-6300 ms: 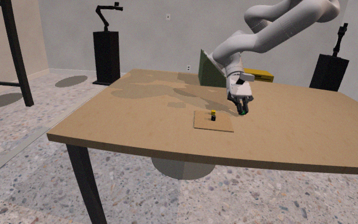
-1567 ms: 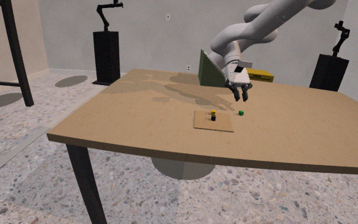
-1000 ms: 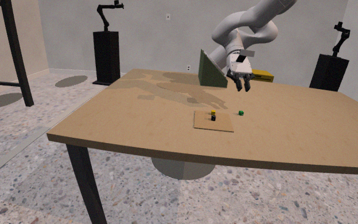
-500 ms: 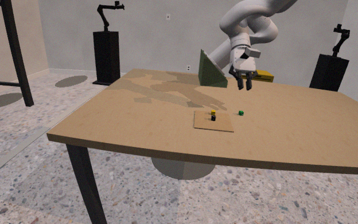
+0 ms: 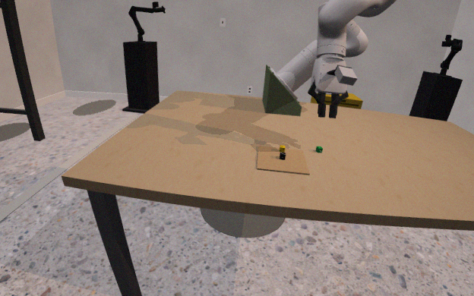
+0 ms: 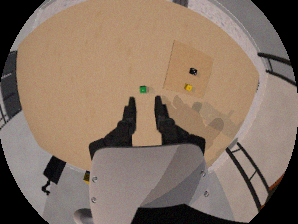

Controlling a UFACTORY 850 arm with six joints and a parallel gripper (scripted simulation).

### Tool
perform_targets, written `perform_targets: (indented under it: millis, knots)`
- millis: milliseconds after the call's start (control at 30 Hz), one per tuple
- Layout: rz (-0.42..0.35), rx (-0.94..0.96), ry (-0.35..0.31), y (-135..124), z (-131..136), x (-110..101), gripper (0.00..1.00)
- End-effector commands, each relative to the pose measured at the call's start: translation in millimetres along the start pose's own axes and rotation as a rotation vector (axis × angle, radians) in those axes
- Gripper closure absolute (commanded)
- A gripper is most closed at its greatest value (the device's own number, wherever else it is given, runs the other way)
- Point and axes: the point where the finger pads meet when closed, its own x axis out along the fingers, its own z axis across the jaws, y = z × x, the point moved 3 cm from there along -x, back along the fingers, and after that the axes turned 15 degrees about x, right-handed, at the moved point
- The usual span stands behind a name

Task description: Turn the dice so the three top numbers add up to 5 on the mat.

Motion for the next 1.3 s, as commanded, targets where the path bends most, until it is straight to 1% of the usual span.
perform_targets:
  millis: [0, 33, 100, 133, 200, 267, 467, 500, 1000, 1133, 1267]
  knots:
    - [-0.171, 0.011, -0.021, 13.5, -4.4, 0.2, 0.69]
    - [-0.177, 0.011, -0.023, 14.1, -4.4, 0.0, 0.69]
    - [-0.234, 0.01, -0.032, 19.4, -6.7, 0.3, 0.69]
    - [-0.238, 0.01, -0.033, 19.8, -6.8, 0.3, 0.69]
    - [-0.282, 0.01, -0.046, 24.0, -7.7, 0.0, 0.69]
    - [-0.308, 0.009, -0.056, 26.5, -7.8, -0.4, 0.69]
    - [-0.32, 0.009, -0.062, 27.8, -7.8, -0.6, 0.69]
    - [-0.32, 0.009, -0.062, 27.8, -7.8, -0.6, 0.0]
    - [-0.321, -0.001, -0.06, 27.8, -7.8, -0.5, 0.0]
    - [-0.322, -0.044, -0.053, 27.4, -7.7, 0.2, 0.0]
    - [-0.324, -0.136, -0.038, 26.6, -7.5, 1.6, 0.0]
